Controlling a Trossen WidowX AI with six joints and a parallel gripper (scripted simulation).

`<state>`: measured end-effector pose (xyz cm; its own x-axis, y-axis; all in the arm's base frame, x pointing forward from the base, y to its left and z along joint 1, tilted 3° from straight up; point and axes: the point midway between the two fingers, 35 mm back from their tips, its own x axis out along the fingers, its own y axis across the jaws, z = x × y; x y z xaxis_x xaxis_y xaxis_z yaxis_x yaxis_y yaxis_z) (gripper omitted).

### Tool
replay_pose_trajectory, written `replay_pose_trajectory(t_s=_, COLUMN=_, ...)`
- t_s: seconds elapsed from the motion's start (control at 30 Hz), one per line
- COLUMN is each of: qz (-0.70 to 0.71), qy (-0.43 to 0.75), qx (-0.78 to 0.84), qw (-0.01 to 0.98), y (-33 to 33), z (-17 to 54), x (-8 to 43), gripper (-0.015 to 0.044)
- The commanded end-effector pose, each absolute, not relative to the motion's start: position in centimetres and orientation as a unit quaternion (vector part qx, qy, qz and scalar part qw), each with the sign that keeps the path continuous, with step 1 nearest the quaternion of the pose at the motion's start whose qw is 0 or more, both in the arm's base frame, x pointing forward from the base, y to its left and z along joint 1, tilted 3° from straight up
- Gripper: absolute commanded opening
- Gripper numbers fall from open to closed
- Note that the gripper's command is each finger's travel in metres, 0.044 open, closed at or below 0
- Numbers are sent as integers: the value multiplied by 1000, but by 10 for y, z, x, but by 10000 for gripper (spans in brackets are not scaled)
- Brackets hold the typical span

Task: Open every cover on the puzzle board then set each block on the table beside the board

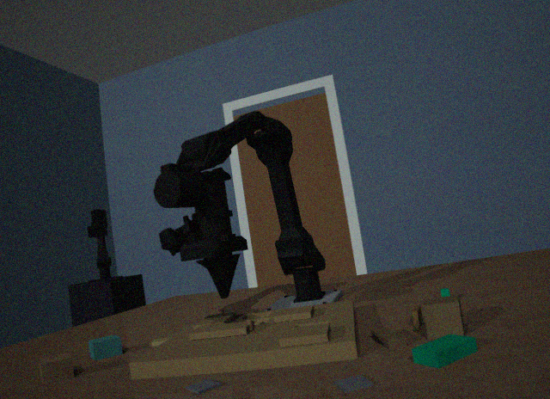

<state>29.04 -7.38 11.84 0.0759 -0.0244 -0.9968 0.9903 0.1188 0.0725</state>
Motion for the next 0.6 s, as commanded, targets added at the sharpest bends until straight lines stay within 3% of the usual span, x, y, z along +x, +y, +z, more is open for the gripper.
replay_pose_trajectory(t_s=0.0, qz=-457, qy=503, qx=480, qw=555, y=-80, z=122, x=298, gripper=0)
replay_pose_trajectory(t_s=0.57, qz=-454, qy=501, qx=480, qw=559, y=-94, z=133, x=312, gripper=0)
